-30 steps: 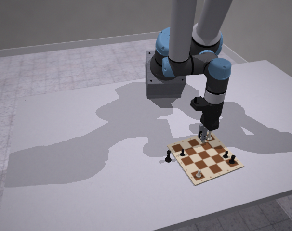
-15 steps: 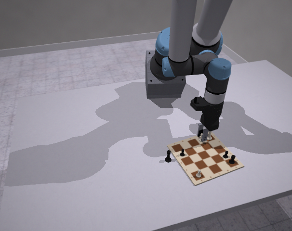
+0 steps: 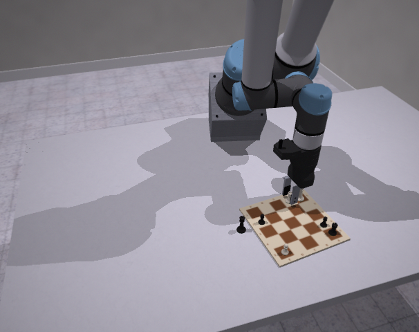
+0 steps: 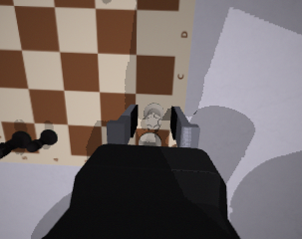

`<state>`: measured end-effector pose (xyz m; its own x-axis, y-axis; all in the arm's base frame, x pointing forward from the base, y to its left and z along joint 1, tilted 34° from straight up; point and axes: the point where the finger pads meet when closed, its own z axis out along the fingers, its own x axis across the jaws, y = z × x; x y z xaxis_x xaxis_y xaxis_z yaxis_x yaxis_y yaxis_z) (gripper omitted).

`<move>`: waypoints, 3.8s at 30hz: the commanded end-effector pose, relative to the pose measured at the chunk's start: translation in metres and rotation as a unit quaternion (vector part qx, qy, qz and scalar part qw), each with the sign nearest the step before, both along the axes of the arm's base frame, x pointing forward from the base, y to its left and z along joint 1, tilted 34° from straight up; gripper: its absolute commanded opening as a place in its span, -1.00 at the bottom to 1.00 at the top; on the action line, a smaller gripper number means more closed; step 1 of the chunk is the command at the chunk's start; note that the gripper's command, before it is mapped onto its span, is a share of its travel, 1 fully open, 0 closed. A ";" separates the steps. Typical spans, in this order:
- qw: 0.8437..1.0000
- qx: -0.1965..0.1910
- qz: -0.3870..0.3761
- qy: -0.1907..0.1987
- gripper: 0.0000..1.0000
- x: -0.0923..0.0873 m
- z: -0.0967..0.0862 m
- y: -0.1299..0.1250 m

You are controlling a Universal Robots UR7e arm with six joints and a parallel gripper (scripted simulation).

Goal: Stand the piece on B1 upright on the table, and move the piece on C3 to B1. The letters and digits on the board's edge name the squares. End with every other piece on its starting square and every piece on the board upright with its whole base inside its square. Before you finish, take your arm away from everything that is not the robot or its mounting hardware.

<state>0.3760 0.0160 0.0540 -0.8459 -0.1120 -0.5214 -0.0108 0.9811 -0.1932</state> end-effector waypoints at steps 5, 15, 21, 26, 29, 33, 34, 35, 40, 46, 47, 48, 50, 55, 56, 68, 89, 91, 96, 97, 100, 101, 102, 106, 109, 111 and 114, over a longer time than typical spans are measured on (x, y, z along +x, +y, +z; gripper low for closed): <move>1.000 -0.001 -0.001 -0.002 0.45 0.001 0.003 -0.001; 1.000 -0.001 -0.001 -0.001 0.45 -0.003 0.007 0.001; 1.000 0.000 0.000 -0.001 0.45 -0.007 0.012 0.002; 1.000 0.000 0.000 -0.001 0.45 -0.011 0.019 0.003; 1.000 -0.001 0.000 -0.002 0.45 -0.013 0.024 0.004; 1.000 -0.001 0.000 -0.003 0.45 -0.015 0.027 0.004; 1.000 -0.001 0.000 -0.003 0.45 -0.015 0.029 0.004; 1.000 -0.001 0.000 -0.003 0.45 -0.016 0.031 0.005; 1.000 -0.001 0.000 -0.003 0.45 -0.022 0.040 0.007; 1.000 -0.001 0.000 -0.003 0.45 -0.028 0.050 0.008; 1.000 -0.001 -0.001 -0.003 0.45 -0.029 0.052 0.009; 1.000 -0.001 -0.001 -0.003 0.45 -0.030 0.054 0.009; 1.000 -0.001 -0.001 -0.003 0.45 -0.030 0.054 0.009; 1.000 -0.001 -0.001 -0.003 0.45 -0.036 0.062 0.010; 1.000 -0.001 -0.001 -0.003 0.45 -0.036 0.063 0.011; 1.000 -0.001 -0.001 -0.003 0.45 -0.044 0.074 0.013; 1.000 0.000 0.000 -0.002 1.00 -0.047 0.076 0.014; 1.000 0.000 -0.001 -0.002 1.00 -0.047 0.076 0.014; 1.000 0.000 -0.001 -0.002 1.00 -0.047 0.076 0.014; 1.000 0.000 -0.001 -0.002 1.00 -0.047 0.076 0.014; 1.000 0.000 -0.001 -0.002 1.00 -0.047 0.076 0.014; 1.000 0.000 -0.001 -0.002 1.00 -0.047 0.076 0.014; 1.000 0.000 -0.001 -0.002 1.00 -0.047 0.076 0.014; 1.000 0.000 -0.001 -0.002 1.00 -0.047 0.076 0.014; 1.000 -0.001 0.000 -0.003 1.00 -0.047 0.078 0.014; 1.000 -0.001 0.000 -0.003 1.00 -0.047 0.080 0.014; 1.000 -0.001 0.000 -0.003 1.00 -0.049 0.082 0.015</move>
<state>0.3277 0.0297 0.1297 -0.8462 -0.1108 -0.5212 -0.0089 0.9810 -0.1940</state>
